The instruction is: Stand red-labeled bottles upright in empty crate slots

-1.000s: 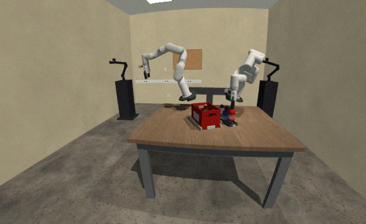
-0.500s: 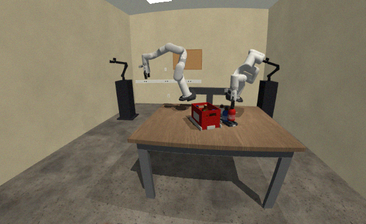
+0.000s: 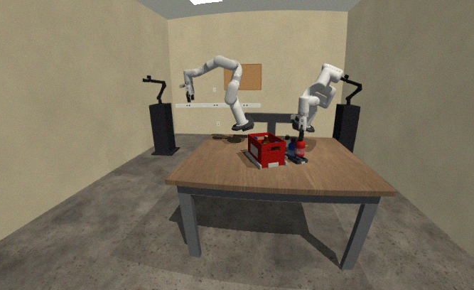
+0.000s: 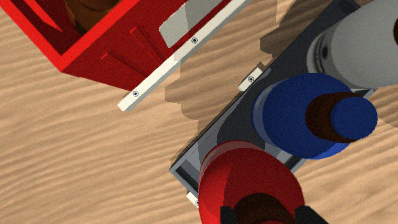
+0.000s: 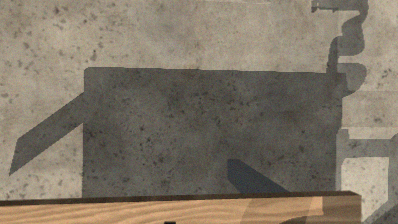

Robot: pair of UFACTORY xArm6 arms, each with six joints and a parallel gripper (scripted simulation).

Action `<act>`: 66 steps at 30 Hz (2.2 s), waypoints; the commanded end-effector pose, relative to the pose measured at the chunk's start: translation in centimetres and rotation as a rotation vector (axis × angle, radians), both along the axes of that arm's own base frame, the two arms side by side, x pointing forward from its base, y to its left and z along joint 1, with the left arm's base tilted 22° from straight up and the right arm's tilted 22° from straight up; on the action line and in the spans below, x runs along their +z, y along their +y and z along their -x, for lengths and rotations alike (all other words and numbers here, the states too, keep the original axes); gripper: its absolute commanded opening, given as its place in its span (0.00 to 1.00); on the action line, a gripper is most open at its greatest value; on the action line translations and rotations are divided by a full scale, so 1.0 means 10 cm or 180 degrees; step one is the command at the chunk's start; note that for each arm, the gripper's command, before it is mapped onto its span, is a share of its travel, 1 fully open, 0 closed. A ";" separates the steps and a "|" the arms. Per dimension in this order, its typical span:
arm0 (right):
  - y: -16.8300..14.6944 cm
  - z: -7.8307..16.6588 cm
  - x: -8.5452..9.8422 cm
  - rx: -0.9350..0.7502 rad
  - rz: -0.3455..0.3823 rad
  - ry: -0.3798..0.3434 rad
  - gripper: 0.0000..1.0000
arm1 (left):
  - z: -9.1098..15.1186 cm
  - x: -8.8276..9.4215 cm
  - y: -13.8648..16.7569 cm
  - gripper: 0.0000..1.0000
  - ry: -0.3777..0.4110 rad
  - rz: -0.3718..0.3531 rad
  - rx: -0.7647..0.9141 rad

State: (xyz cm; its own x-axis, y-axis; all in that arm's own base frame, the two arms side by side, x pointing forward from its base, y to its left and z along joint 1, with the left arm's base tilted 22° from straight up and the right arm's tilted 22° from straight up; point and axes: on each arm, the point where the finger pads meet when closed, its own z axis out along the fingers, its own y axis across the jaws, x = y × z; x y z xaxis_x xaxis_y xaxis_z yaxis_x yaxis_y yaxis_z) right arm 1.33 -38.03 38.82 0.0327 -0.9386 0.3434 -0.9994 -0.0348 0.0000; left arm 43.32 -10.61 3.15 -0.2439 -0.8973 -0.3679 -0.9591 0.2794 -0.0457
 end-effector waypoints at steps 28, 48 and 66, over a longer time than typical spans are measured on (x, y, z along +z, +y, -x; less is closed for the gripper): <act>0.00 0.00 0.02 0.0000 0.0015 -0.0001 1.00 | 0.02 0.25 -0.10 0.00 -0.0012 0.0006 -0.0003; 0.00 0.00 0.02 0.0000 0.0015 -0.0001 1.00 | 0.04 0.37 -0.14 0.00 -0.0012 0.0006 -0.0003; 0.00 0.00 0.02 0.0000 0.0015 -0.0001 1.00 | 0.04 0.38 -0.15 0.00 -0.0012 0.0006 -0.0003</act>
State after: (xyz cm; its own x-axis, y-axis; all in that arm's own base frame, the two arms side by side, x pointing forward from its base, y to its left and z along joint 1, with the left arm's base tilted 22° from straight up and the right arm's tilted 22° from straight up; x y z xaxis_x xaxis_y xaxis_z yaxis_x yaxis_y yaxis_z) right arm 1.33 -38.03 38.82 0.0327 -0.9386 0.3434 -0.9994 -0.0348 0.0000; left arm 42.76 -11.95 6.82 -0.2440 -0.8973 -0.3680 -0.9591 0.2795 -0.0456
